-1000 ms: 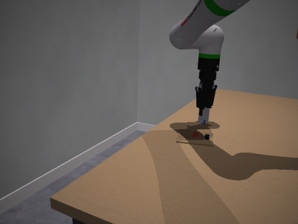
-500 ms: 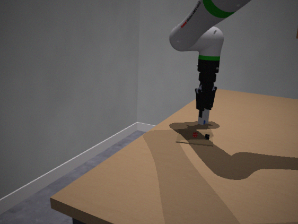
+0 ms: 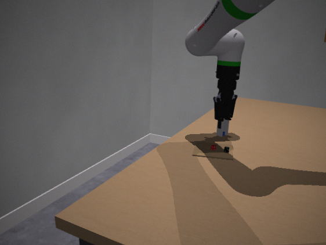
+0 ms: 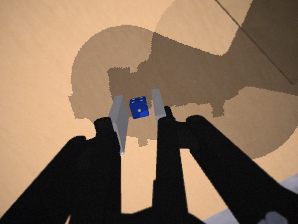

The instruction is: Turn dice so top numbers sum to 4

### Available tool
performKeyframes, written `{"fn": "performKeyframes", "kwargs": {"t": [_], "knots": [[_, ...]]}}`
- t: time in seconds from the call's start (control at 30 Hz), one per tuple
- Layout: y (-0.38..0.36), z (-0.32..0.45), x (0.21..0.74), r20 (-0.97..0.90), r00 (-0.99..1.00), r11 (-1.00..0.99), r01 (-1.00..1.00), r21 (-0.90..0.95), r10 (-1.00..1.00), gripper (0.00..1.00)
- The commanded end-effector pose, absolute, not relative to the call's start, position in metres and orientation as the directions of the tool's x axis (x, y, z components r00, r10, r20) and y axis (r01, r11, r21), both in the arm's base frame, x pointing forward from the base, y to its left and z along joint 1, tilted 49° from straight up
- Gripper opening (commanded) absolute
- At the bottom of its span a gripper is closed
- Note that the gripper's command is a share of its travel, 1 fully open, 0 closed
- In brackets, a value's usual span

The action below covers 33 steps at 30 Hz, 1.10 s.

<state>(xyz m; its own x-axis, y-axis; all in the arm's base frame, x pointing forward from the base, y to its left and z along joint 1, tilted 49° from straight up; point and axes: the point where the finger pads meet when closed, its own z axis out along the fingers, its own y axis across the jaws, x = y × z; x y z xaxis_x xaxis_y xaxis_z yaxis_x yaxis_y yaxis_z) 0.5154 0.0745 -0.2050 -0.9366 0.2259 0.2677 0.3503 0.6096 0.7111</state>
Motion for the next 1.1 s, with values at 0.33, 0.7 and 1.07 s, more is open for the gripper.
{"fn": "performKeyframes", "kwargs": {"t": [0.33, 0.7, 1.07], "knots": [[0.0742, -0.2049, 0.5156, 0.267, -0.937, 0.61, 0.35, 0.711, 0.226, 0.19], [0.0742, -0.2049, 0.5156, 0.267, -0.937, 0.61, 0.35, 0.711, 0.226, 0.07], [0.0742, -0.2049, 0.5156, 0.267, -0.937, 0.61, 0.35, 0.711, 0.226, 0.07]]}}
